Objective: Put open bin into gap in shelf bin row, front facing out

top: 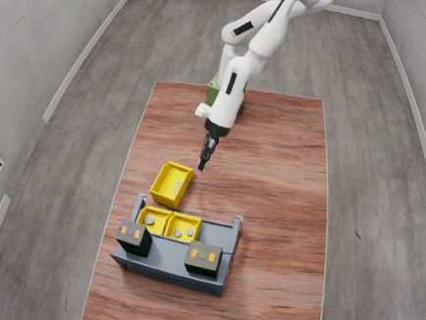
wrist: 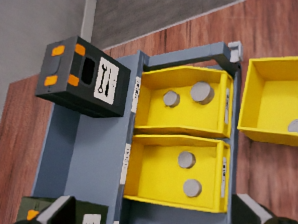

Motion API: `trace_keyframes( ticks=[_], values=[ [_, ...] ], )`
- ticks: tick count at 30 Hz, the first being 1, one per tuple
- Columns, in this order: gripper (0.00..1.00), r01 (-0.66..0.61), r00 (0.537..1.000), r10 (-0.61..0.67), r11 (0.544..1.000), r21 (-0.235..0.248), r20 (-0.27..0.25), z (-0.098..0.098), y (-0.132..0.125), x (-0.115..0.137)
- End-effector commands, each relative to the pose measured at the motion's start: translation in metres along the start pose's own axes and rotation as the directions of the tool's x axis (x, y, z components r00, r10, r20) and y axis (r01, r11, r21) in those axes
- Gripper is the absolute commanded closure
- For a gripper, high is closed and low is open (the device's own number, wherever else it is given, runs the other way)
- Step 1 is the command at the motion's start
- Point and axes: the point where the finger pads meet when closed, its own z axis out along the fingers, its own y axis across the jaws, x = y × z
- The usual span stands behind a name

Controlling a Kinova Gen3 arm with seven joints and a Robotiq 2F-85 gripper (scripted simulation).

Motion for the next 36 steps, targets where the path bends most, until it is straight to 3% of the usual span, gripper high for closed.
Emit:
trace_keyframes(
  ticks=[1, 28, 33, 36],
  values=[
    [0.0, 0.002, 1.0, -0.002, 1.0, 0.002, 0.002, 0.002, -0.003, -0.001],
    [0.0, 0.002, 1.0, -0.002, 1.0, 0.002, 0.002, 0.004, -0.007, -0.001],
    [0.0, 0.249, 0.966, -0.249, 0.968, 0.017, 0.071, 0.011, 0.04, 0.015],
    [0.0, 0.249, 0.966, -0.249, 0.968, 0.017, 0.071, 0.011, 0.04, 0.015]
  ],
)
